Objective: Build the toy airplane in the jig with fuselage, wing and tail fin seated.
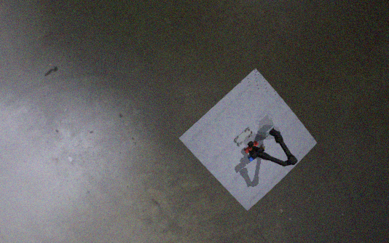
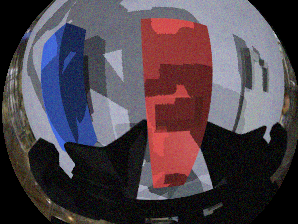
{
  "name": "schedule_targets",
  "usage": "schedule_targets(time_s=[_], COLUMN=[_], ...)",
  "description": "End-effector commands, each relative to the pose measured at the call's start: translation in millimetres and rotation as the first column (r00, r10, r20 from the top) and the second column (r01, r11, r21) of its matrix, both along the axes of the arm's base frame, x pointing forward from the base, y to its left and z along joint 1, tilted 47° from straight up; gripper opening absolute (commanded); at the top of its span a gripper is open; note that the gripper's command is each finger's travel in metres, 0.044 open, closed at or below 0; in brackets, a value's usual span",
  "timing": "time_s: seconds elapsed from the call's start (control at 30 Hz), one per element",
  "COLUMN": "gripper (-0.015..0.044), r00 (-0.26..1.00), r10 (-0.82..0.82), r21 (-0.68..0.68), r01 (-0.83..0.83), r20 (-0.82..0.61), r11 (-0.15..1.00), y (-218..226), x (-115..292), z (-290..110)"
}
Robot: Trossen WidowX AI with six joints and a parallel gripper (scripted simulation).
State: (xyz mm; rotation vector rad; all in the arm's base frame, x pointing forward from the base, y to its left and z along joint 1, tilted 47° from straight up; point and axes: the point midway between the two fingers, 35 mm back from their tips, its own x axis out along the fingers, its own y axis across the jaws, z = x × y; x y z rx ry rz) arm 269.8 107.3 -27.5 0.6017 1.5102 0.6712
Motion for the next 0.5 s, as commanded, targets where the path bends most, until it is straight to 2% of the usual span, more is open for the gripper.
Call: schedule_targets(time_s=[0.0,0.17,0.37,0.47], gripper=[0.0184,0.0150,0.0000,0.0000], r00=[1.000,1.000,1.000,1.000], r10=[-0.003,-0.003,-0.005,-0.005], r21=[0.003,0.003,-0.001,-0.005], r01=[0.003,0.003,0.005,0.005], r20=[-0.011,-0.011,-0.010,-0.010], r11=[1.000,1.000,1.000,1.000], y=[0.5,0.5,-7.2,-13.9], x=[-2.0,-2.0,1.1,3.5], z=[-1.7,-1.7,3.9,9.0])
